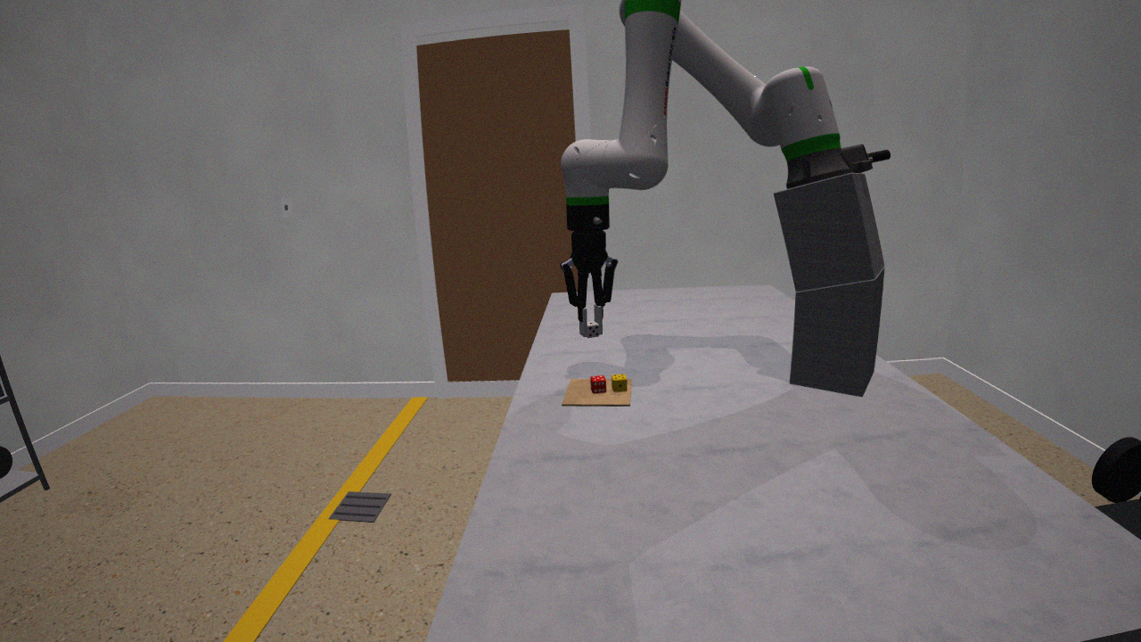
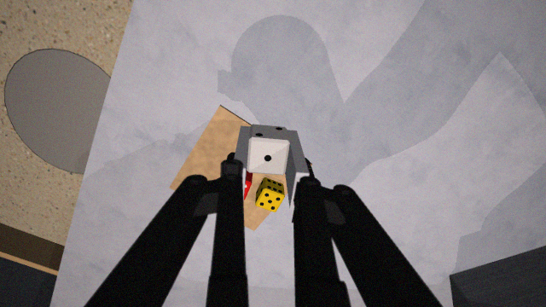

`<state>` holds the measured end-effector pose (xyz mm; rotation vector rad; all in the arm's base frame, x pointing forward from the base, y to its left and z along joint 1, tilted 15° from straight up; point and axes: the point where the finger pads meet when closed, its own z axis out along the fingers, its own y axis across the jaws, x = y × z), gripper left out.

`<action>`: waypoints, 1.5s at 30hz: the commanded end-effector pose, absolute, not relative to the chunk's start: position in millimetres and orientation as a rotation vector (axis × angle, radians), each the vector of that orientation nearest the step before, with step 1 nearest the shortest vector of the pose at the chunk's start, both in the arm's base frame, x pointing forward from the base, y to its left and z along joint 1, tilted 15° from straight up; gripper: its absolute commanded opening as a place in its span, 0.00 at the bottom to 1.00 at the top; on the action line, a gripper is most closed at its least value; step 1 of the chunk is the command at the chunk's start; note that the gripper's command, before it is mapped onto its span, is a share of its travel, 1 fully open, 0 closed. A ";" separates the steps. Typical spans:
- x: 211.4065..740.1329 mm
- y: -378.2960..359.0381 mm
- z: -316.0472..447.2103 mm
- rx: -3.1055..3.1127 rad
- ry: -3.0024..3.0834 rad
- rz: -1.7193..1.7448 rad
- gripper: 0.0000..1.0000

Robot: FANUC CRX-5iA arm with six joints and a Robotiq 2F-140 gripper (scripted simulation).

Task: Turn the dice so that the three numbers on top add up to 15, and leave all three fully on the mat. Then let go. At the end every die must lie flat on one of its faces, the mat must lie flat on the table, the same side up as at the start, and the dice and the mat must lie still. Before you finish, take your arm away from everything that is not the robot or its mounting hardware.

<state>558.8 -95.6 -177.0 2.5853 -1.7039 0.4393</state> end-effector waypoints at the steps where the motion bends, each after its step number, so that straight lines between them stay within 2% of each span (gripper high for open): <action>1: 561.1 -83.5 -179.3 2.703 -1.473 0.392 0.16; 22: 565.7 -25.5 -192.3 2.977 -0.321 0.323 0.16; 45: 563.9 35.4 -206.0 2.794 0.878 0.211 0.16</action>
